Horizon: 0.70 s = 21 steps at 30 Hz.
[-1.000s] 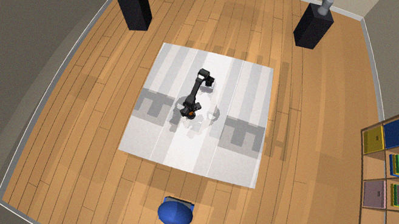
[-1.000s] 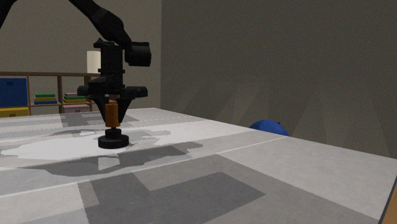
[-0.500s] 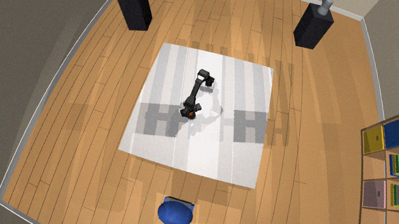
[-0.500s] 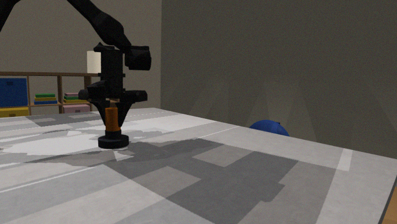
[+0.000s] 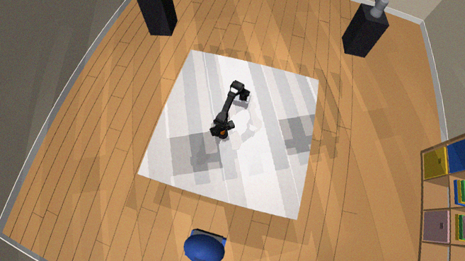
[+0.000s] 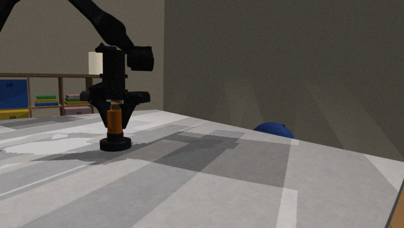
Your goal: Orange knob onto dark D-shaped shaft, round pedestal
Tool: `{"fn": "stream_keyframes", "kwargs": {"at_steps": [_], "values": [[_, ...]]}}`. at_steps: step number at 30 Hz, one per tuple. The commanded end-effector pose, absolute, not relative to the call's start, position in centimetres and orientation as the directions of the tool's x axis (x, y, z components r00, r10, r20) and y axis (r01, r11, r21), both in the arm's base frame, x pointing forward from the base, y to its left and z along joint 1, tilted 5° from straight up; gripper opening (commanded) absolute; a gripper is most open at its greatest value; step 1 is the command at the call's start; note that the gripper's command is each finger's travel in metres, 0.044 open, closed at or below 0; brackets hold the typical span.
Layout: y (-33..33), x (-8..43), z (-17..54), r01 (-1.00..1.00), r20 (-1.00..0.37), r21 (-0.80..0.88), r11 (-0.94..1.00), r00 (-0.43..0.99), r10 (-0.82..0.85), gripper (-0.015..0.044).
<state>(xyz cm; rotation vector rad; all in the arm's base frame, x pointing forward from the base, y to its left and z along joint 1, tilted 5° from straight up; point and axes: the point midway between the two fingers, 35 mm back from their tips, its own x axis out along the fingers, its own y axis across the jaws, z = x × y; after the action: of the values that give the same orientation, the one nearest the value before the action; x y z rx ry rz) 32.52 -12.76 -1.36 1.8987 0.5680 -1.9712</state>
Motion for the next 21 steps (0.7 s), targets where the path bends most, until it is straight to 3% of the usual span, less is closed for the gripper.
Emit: {"fn": "stream_keyframes", "kwargs": {"at_steps": [1,5,11,17,21], "values": [[-12.8,32.5,-1.4,0.511,-0.998,-0.049,-0.858,-0.046,0.029,0.0341],[-12.8,32.5,-1.4,0.511,-0.998,-0.049,-0.858,-0.046,0.029,0.044],[-12.8,32.6,-1.1,0.51,-0.998,-0.049,-0.859,-0.046,0.029,0.044],[-13.1,33.0,7.8,0.507,-0.999,-0.047,-0.86,-0.045,0.028,0.044],[-13.1,33.1,8.2,0.507,-0.999,-0.047,-0.86,-0.045,0.028,0.044]]}}
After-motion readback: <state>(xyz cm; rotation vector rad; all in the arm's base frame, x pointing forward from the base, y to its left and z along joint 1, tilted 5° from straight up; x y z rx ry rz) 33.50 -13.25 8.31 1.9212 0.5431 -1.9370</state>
